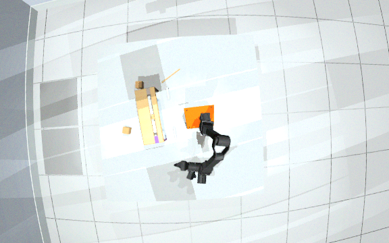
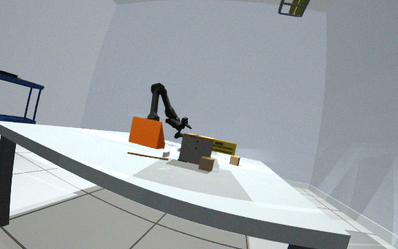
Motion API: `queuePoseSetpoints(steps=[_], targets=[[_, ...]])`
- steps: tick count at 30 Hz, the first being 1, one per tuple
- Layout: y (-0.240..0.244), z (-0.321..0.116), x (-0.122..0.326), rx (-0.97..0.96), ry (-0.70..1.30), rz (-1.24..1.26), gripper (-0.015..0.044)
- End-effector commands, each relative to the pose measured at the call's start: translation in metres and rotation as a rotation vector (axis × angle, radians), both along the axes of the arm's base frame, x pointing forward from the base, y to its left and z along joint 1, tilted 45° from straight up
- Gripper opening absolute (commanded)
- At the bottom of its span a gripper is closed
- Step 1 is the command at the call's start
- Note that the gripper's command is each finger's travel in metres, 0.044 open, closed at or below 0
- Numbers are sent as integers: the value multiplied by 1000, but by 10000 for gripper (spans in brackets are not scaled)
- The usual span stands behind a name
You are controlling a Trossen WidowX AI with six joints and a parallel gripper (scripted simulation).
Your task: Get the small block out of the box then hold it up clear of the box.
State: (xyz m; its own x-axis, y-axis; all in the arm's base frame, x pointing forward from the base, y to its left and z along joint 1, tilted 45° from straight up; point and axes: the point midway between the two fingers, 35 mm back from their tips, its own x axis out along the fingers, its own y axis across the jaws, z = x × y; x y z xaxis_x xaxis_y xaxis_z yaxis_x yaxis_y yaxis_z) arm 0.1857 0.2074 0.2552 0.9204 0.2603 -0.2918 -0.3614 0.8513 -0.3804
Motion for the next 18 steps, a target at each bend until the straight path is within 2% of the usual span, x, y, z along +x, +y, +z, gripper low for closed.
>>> queuePoseSetpoints(steps=[1, 4, 9, 18], targets=[[0, 0, 1, -4, 1, -1, 400], [-3, -3, 13, -65, 13, -16, 400], [-23, -14, 59, -276, 83, -62, 400], [-94, -43, 139, -578, 305, -93, 400]])
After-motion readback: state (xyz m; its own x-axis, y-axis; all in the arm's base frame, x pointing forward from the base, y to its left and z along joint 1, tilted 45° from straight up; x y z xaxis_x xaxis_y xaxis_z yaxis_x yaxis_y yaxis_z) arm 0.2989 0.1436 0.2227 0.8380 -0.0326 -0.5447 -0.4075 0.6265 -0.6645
